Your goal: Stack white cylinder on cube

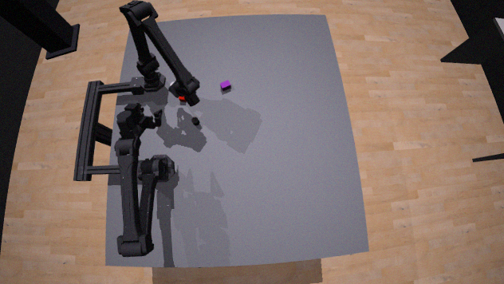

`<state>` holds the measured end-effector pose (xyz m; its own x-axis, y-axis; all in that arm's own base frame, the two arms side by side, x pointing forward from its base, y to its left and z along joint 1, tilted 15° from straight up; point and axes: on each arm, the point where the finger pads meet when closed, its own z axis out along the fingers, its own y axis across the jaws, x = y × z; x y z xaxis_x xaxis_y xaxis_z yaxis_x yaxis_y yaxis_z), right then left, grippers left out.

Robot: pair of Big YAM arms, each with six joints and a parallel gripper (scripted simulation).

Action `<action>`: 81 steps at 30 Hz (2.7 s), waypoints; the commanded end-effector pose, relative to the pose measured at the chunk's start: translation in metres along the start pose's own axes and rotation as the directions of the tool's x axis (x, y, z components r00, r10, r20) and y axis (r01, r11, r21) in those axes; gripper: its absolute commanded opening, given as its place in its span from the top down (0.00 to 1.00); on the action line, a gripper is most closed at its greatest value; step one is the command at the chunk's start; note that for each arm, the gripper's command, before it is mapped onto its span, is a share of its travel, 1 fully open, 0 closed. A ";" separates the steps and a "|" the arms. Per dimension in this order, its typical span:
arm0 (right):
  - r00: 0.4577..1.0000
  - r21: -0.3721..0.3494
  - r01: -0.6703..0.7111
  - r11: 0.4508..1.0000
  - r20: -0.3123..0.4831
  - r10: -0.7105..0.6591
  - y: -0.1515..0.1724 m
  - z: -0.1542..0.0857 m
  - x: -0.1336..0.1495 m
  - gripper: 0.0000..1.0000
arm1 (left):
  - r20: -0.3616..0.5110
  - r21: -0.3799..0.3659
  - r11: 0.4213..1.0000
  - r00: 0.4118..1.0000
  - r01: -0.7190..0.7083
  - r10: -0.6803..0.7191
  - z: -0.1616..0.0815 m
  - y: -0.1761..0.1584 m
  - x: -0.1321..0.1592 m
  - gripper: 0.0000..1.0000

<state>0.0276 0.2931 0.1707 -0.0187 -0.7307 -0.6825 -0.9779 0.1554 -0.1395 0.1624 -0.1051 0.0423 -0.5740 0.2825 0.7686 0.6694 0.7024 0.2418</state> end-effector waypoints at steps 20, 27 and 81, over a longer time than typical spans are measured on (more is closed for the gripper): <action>0.999 -0.003 -0.018 1.000 0.038 0.018 -0.001 -0.011 -0.023 0.00 | 0.011 0.013 1.000 1.000 0.005 -0.005 -0.004 0.003 -0.016 0.66; 0.999 -0.003 -0.018 1.000 0.038 0.018 -0.001 -0.011 -0.023 0.00 | 0.005 0.012 1.000 1.000 0.001 -0.001 0.011 0.003 -0.025 0.66; 0.999 -0.003 -0.018 1.000 0.038 0.018 -0.001 -0.011 -0.023 0.00 | 0.009 0.013 1.000 1.000 0.003 -0.003 0.056 0.002 -0.075 0.66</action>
<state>0.0276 0.2931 0.1707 -0.0187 -0.7307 -0.6825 -0.9779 0.1554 -0.1395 0.1782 -0.0907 -0.0425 -0.5861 0.2868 0.7577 0.6618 0.7090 0.2436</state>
